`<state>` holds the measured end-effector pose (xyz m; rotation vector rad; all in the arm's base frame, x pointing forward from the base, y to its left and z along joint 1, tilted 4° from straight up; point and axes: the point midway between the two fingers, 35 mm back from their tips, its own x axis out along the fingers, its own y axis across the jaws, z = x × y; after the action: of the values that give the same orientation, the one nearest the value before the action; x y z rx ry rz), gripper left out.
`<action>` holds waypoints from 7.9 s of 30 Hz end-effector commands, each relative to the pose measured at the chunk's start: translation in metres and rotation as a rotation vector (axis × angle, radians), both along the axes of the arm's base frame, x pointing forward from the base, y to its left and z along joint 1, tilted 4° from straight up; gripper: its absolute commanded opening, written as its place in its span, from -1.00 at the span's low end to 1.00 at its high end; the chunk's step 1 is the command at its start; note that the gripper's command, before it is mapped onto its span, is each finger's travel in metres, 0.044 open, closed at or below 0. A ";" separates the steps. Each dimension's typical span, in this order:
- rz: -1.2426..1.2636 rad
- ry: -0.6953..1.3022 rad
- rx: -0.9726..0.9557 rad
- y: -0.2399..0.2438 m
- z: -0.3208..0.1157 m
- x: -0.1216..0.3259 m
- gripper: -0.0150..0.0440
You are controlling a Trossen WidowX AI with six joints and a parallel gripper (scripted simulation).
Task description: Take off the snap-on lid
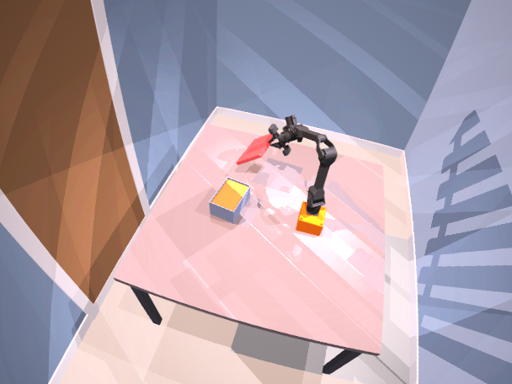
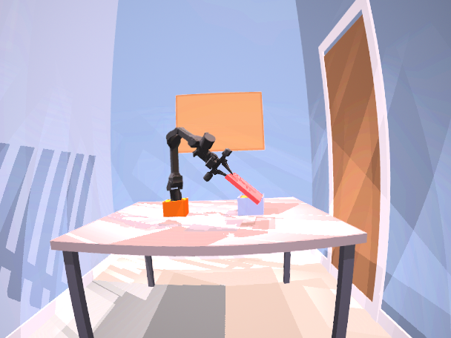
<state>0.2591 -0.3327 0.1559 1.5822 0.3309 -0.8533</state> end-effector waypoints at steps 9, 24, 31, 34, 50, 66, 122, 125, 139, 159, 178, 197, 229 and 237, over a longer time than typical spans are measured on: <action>0.010 -0.008 -0.003 0.001 -0.007 0.000 -0.49; 0.010 -0.008 -0.003 0.001 -0.020 0.000 -0.49; 0.010 -0.008 -0.003 0.001 -0.026 -0.001 -0.49; 0.010 -0.008 -0.003 0.001 -0.028 -0.001 -0.49; 0.010 -0.008 -0.003 0.001 -0.041 -0.001 -0.49; 0.010 -0.008 -0.003 0.001 -0.054 -0.002 -0.49; 0.010 -0.008 -0.003 0.001 -0.099 -0.004 -0.49; 0.010 -0.008 -0.003 0.001 -0.101 -0.005 -0.49; 0.010 -0.008 -0.003 0.001 -0.113 -0.005 -0.49; 0.010 -0.007 -0.003 0.002 -0.129 -0.006 -0.49; 0.010 -0.007 -0.003 0.002 -0.144 -0.007 -0.49; 0.010 -0.007 -0.003 0.002 -0.159 -0.008 -0.49; 0.010 -0.007 -0.002 0.002 -0.185 -0.009 -0.49; 0.010 -0.007 -0.003 -0.002 -0.172 -0.006 0.13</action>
<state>0.2523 -0.3336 -0.0184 1.5813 0.3313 -0.8354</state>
